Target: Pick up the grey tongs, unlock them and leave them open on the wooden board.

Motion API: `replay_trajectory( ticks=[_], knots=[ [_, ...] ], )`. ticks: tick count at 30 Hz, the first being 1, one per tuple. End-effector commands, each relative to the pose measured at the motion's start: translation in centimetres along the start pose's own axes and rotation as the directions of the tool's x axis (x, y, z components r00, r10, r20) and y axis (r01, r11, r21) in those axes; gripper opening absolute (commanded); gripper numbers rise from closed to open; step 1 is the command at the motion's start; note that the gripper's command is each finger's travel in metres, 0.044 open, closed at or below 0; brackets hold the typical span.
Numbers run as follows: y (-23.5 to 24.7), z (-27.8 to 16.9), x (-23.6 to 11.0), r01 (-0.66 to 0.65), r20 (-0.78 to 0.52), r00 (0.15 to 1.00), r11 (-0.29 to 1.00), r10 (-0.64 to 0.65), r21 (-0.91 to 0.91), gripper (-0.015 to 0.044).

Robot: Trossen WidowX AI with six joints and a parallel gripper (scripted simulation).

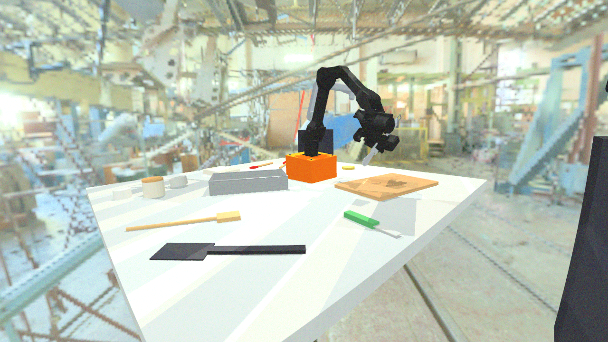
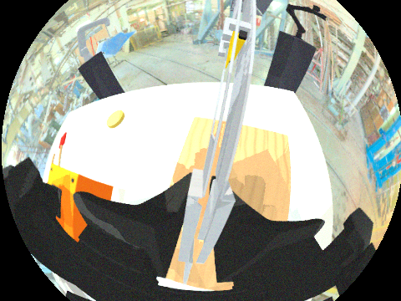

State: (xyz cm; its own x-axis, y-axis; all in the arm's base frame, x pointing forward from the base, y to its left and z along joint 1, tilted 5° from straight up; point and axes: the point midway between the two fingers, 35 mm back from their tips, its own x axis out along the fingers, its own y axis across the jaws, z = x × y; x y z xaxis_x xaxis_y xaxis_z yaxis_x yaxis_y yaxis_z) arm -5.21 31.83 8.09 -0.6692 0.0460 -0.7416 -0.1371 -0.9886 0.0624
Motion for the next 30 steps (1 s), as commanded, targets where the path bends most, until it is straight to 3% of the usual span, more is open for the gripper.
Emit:
replay_trajectory(
  ticks=[1,10,30],
  knots=[
    [-0.2,0.0,-0.8,0.049,0.178,0.983,0.998,-0.043,-0.025,-0.0150],
    [-0.8,-0.4,-2.9,0.199,0.447,0.879,0.979,-0.163,-0.035,-0.0150],
    [-0.8,-0.4,-3.0,0.203,0.452,0.876,0.979,-0.166,-0.035,-0.0150]
  ],
)
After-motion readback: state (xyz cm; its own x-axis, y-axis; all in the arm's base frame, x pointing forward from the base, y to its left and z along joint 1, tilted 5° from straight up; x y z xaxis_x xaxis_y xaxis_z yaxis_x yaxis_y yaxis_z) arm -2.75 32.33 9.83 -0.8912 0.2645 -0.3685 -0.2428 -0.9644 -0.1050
